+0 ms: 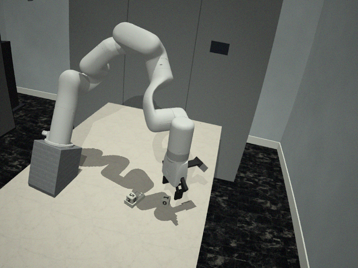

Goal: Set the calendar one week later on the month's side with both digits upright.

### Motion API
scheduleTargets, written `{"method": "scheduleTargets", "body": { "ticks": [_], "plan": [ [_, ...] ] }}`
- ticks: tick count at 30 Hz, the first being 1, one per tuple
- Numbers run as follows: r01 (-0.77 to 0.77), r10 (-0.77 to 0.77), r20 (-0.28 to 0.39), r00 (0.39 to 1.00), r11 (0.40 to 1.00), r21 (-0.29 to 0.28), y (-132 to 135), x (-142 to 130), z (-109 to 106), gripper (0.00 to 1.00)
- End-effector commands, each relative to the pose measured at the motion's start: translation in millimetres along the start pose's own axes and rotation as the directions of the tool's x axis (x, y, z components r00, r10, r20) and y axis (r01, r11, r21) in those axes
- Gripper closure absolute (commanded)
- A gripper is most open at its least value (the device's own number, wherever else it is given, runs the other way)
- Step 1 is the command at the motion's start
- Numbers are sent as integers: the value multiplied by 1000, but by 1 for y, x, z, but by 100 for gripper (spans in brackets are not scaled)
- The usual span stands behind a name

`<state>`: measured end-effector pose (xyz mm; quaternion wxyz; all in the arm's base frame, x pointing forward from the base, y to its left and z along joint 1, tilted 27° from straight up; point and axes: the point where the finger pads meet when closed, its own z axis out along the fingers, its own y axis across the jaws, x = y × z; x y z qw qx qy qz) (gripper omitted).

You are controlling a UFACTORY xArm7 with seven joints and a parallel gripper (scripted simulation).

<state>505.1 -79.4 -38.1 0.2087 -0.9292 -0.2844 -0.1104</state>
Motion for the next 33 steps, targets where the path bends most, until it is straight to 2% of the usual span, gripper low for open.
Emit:
{"method": "scheduleTargets", "body": {
  "ticks": [1,6,15,17,19,21,23,28,29,31,32,33],
  "plan": [
    [136,-136,-18,991,991,-8,0,-5,-3,0],
    [260,-261,-19,965,965,-10,-2,-11,-3,0],
    [492,-492,-19,870,871,-14,-6,-21,-4,0],
    [535,-535,-19,844,845,-15,-7,-23,-5,0],
    [535,-535,-19,844,845,-15,-7,-23,-5,0],
    [616,-616,-18,788,788,-17,-8,-27,-5,0],
    [633,-633,-18,774,774,-17,-9,-28,-5,0],
    [740,-740,-17,672,672,-20,-11,-34,-6,0],
    [742,-742,-17,670,670,-20,-11,-34,-6,0],
    [789,-789,-16,614,614,-21,-13,-37,-6,0],
    [791,-792,-16,611,611,-22,-13,-37,-6,0],
    [819,-819,-15,574,574,-22,-14,-39,-6,0]
  ]
}}
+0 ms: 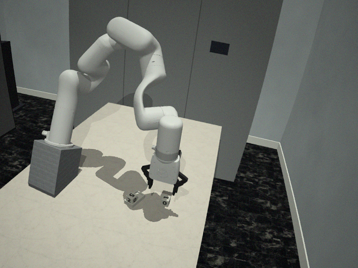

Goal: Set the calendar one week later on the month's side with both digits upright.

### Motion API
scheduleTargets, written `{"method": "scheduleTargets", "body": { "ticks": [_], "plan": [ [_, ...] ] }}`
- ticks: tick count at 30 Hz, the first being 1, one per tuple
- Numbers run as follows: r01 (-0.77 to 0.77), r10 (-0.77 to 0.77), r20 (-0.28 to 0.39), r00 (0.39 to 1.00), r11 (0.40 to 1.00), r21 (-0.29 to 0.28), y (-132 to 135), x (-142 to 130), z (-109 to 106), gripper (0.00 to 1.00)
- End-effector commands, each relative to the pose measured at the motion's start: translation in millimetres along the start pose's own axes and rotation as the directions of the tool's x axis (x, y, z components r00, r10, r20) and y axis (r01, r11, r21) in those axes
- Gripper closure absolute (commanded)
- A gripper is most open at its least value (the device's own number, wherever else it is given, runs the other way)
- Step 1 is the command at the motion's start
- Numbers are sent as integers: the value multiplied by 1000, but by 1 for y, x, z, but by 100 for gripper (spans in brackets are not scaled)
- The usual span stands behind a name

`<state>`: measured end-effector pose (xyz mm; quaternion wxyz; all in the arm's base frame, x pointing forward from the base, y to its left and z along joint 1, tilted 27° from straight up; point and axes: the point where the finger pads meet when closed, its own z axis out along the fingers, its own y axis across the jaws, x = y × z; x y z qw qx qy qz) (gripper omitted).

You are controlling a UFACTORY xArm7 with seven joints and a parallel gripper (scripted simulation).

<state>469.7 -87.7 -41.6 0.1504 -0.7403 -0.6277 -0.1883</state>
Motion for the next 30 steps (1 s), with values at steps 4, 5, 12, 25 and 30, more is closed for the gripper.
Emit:
{"method": "scheduleTargets", "body": {
  "ticks": [4,5,12,25,30],
  "plan": [
    [177,-178,-5,984,984,-19,-6,-3,-3,0],
    [254,-254,-4,967,967,-20,-9,-4,-3,0],
    [404,-404,-1,915,914,-20,-15,-6,-4,0],
    [673,-673,5,740,740,-20,-29,-9,-5,0],
    [773,-773,8,634,634,-19,-35,-10,-6,0]
  ]
}}
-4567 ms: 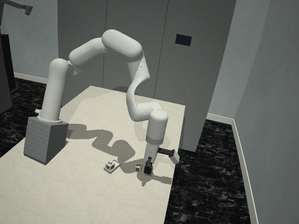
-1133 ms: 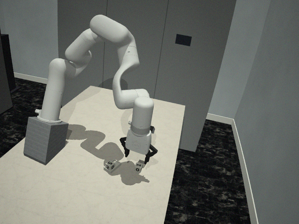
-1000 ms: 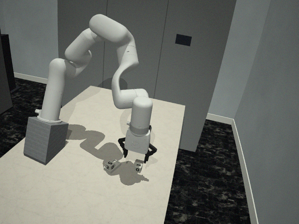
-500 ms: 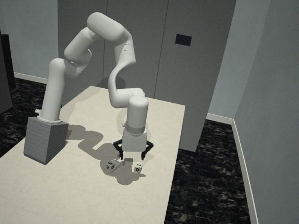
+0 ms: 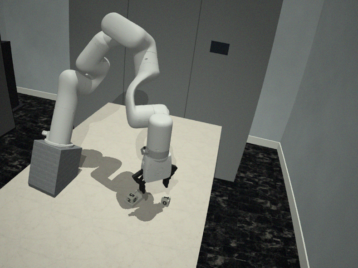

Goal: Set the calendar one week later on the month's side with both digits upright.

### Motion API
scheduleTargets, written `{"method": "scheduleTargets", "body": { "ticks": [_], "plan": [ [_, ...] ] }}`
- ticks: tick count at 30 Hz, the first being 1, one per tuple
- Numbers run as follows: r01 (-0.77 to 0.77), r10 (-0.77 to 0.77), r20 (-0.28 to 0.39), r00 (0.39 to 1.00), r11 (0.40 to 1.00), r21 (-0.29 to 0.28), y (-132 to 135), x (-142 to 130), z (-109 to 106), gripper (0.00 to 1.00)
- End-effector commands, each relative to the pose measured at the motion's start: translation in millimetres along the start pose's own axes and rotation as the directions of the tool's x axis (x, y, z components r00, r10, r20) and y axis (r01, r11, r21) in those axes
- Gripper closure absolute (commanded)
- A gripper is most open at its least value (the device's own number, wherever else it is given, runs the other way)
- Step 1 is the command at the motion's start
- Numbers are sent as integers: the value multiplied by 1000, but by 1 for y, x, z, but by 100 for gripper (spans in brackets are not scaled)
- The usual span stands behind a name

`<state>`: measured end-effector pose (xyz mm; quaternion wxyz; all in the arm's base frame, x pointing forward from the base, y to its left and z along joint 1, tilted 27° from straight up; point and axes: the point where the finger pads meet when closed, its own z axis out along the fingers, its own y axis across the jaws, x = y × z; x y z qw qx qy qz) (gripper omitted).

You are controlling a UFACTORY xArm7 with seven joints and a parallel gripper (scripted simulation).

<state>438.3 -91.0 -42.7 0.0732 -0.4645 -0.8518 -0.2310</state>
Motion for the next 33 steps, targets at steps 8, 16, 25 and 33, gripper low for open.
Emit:
{"method": "scheduleTargets", "body": {
  "ticks": [8,16,25,33],
  "plan": [
    [316,-316,13,949,949,-15,-11,5,-3,0],
    [520,-520,16,854,854,-10,-18,11,-4,0],
    [649,-649,17,761,761,-6,-24,14,-5,0],
    [822,-821,17,570,570,1,-33,21,-6,0]
  ]
}}
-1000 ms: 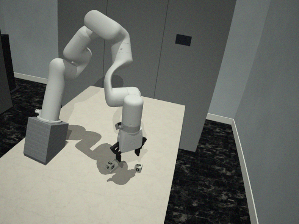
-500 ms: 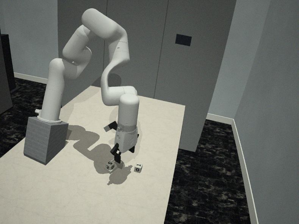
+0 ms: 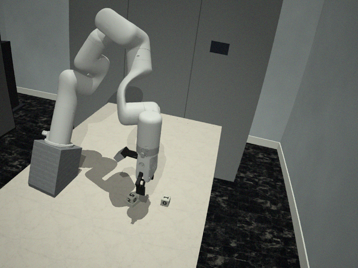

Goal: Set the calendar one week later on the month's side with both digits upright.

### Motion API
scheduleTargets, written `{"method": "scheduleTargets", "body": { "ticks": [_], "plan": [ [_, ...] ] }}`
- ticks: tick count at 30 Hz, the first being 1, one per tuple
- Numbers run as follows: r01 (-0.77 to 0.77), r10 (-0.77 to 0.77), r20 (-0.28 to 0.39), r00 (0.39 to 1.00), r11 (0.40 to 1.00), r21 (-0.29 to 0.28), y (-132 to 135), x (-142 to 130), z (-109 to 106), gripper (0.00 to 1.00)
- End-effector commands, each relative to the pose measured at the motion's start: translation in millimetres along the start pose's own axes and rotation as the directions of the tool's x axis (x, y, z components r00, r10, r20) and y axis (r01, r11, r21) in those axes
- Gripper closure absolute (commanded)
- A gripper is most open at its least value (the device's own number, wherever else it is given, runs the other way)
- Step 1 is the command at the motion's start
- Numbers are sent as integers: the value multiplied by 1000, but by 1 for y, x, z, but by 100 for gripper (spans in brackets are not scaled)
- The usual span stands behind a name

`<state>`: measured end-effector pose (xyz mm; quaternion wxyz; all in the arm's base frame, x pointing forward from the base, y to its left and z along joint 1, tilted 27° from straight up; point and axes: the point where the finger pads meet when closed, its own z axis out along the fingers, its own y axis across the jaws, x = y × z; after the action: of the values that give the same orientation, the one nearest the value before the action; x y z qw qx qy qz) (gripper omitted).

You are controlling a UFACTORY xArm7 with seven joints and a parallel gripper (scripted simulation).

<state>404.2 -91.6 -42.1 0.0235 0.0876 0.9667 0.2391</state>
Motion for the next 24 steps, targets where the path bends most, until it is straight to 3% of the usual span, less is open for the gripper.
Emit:
{"method": "scheduleTargets", "body": {
  "ticks": [1,9,11,24],
  "plan": [
    [172,-172,19,985,985,-2,-2,5,-2,0],
    [304,-304,18,953,953,2,-2,11,-3,0],
    [406,-406,17,914,914,5,-3,15,-3,0],
    [655,-655,10,756,756,13,-4,28,-5,0]
  ]
}}
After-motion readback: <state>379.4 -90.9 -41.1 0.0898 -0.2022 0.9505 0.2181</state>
